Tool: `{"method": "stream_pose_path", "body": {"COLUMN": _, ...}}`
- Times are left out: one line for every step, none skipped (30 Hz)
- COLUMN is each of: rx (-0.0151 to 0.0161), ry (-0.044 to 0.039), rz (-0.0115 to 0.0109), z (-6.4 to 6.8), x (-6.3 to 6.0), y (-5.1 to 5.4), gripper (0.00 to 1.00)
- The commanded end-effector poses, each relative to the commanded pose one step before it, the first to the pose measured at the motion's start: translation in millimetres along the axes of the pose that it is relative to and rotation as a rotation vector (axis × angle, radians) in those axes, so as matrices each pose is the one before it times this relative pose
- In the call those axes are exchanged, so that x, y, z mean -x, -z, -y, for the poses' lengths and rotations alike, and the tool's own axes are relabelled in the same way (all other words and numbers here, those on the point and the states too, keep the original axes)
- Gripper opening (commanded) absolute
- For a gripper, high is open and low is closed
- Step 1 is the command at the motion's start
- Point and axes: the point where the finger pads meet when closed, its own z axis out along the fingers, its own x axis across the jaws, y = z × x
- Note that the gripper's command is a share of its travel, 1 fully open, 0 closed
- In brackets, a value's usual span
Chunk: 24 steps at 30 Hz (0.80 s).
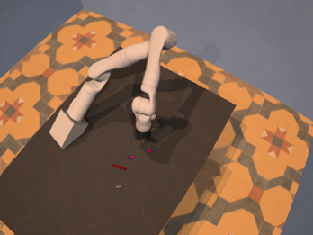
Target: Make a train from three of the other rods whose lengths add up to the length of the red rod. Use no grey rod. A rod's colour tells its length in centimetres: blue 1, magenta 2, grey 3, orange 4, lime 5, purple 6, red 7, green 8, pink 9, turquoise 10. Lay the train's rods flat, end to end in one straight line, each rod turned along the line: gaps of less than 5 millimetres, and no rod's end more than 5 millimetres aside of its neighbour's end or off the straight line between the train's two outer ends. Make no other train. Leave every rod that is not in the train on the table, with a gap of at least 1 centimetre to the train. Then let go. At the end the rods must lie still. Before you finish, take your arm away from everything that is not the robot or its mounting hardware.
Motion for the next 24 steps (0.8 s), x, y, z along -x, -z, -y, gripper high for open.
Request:
{"method": "stream_pose_path", "body": {"rx": -0.00123, "ry": -0.00104, "rz": 0.00136, "z": 0.06, "x": 0.61, "y": -0.94, "gripper": 0.54}}
{"method": "stream_pose_path", "body": {"rx": 0.0, "ry": 0.0, "rz": 0.0, "z": 0.0, "x": 0.0, "y": -1.01, "gripper": 0.54}}
{"method": "stream_pose_path", "body": {"rx": 0.0, "ry": 0.0, "rz": 0.00001, "z": 0.0, "x": 0.0, "y": -1.05, "gripper": 0.54}}
{"method": "stream_pose_path", "body": {"rx": 0.00001, "ry": -0.00001, "rz": 0.00001, "z": 0.0, "x": 0.01, "y": -1.06, "gripper": 0.54}}
{"method": "stream_pose_path", "body": {"rx": -0.00001, "ry": 0.00001, "rz": -0.00001, "z": 0.0, "x": -0.01, "y": -1.05, "gripper": 0.54}}
{"method": "stream_pose_path", "body": {"rx": 0.0, "ry": 0.0, "rz": 0.0, "z": 0.0, "x": 0.0, "y": -1.04, "gripper": 0.54}}
{"method": "stream_pose_path", "body": {"rx": 0.0, "ry": 0.0, "rz": 0.0, "z": 0.0, "x": 0.0, "y": -1.0, "gripper": 0.54}}
{"method": "stream_pose_path", "body": {"rx": 0.00001, "ry": -0.00001, "rz": 0.00001, "z": 0.0, "x": 0.01, "y": -0.94, "gripper": 0.54}}
{"method": "stream_pose_path", "body": {"rx": 0.0, "ry": 0.00001, "rz": -0.00001, "z": 0.0, "x": 0.0, "y": -0.87, "gripper": 0.54}}
{"method": "stream_pose_path", "body": {"rx": 0.0, "ry": 0.0, "rz": -0.00001, "z": 0.0, "x": 0.0, "y": -0.78, "gripper": 0.54}}
{"method": "stream_pose_path", "body": {"rx": 0.0, "ry": 0.0, "rz": 0.0, "z": 0.0, "x": 0.0, "y": -0.69, "gripper": 0.54}}
{"method": "stream_pose_path", "body": {"rx": 0.0, "ry": 0.0, "rz": 0.0, "z": 0.0, "x": 0.0, "y": -0.59, "gripper": 0.54}}
{"method": "stream_pose_path", "body": {"rx": 0.0, "ry": 0.0, "rz": 0.0, "z": 0.0, "x": 0.0, "y": -0.48, "gripper": 0.54}}
{"method": "stream_pose_path", "body": {"rx": 0.0, "ry": 0.0, "rz": 0.0, "z": 0.0, "x": 0.0, "y": -0.38, "gripper": 0.54}}
{"method": "stream_pose_path", "body": {"rx": 0.0, "ry": 0.0, "rz": 0.0, "z": 0.0, "x": 0.0, "y": -0.27, "gripper": 0.54}}
{"method": "stream_pose_path", "body": {"rx": 0.0, "ry": 0.0, "rz": 0.0, "z": 0.0, "x": 0.0, "y": -0.18, "gripper": 0.54}}
{"method": "stream_pose_path", "body": {"rx": 0.0, "ry": 0.0, "rz": 0.0, "z": 0.0, "x": 0.0, "y": 0.0, "gripper": 0.54}}
{"method": "stream_pose_path", "body": {"rx": 0.0, "ry": 0.0, "rz": 0.0, "z": 0.0, "x": 0.0, "y": 0.0, "gripper": 0.54}}
{"method": "stream_pose_path", "body": {"rx": 0.0, "ry": 0.0, "rz": 0.0, "z": 0.0, "x": 0.0, "y": -0.1, "gripper": 0.54}}
{"method": "stream_pose_path", "body": {"rx": 0.0, "ry": 0.0, "rz": 0.0, "z": 0.0, "x": 0.0, "y": -0.04, "gripper": 0.54}}
{"method": "stream_pose_path", "body": {"rx": 0.0, "ry": 0.0, "rz": 0.0, "z": 0.0, "x": 0.0, "y": -0.01, "gripper": 0.54}}
{"method": "stream_pose_path", "body": {"rx": 0.0, "ry": 0.0, "rz": 0.0, "z": 0.0, "x": 0.0, "y": 0.0, "gripper": 0.54}}
{"method": "stream_pose_path", "body": {"rx": 0.0, "ry": 0.0, "rz": 0.0, "z": 0.0, "x": 0.0, "y": 0.0, "gripper": 0.54}}
{"method": "stream_pose_path", "body": {"rx": 0.0, "ry": 0.0, "rz": 0.0, "z": 0.0, "x": 0.0, "y": 0.0, "gripper": 0.54}}
